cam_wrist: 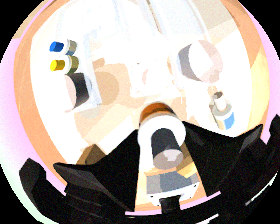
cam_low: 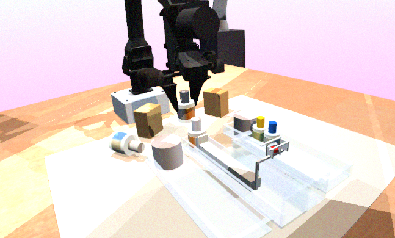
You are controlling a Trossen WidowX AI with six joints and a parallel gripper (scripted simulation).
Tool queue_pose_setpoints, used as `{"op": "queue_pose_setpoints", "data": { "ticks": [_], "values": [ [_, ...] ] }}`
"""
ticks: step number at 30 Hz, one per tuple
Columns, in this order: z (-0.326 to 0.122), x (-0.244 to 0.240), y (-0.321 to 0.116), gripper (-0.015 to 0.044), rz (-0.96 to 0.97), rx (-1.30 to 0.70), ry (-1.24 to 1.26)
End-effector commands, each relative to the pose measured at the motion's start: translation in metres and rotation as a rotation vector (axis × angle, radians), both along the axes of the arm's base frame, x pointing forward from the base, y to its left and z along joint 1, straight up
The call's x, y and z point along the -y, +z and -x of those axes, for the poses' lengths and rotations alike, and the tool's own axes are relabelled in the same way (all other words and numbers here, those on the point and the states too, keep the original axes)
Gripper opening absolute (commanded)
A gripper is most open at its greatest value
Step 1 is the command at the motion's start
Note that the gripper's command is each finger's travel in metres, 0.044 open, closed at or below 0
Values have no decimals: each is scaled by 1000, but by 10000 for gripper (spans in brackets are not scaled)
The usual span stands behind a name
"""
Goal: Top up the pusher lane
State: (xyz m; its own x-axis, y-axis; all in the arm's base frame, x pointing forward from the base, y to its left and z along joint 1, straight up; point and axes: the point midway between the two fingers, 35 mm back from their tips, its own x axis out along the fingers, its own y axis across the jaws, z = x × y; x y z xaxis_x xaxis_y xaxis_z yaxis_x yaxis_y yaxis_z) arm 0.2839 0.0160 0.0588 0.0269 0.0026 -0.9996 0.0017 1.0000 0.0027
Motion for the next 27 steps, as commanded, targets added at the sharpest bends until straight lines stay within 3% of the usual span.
{"op": "queue_pose_setpoints", "data": {
  "ticks": [1,9,27],
  "values": [
    [-1,2,-2,0,5,1,21],
    [-1,2,-25,0,5,1,21],
    [-5,2,-25,0,5,1,21]
  ]
}}
